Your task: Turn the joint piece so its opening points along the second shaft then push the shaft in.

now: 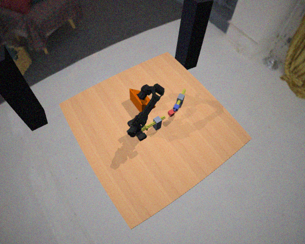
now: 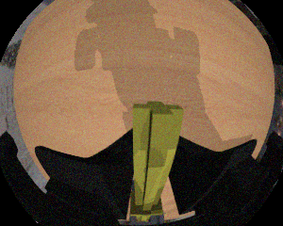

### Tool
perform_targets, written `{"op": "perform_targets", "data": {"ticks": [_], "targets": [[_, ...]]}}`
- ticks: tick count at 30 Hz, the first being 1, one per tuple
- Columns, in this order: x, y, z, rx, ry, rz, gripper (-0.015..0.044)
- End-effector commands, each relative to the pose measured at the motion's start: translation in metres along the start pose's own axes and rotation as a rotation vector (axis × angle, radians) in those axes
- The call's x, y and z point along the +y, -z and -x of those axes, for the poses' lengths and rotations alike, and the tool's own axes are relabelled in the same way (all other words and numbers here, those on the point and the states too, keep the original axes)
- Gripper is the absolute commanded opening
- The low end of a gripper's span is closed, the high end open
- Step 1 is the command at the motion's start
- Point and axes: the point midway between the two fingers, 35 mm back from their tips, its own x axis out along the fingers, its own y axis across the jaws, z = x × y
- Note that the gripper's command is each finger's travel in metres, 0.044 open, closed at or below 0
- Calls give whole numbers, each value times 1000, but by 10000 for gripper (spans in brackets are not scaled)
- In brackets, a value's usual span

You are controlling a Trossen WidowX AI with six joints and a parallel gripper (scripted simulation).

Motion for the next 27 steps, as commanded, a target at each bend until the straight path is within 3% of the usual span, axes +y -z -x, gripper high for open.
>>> {"op": "perform_targets", "data": {"ticks": [1, 11, 27], "targets": [[0, 1, 0, 0, 32, 1, 67], [0, 0, 0, 0, 16, -1, 0], [0, 17, 0, 2, 35, 0, 0]]}}
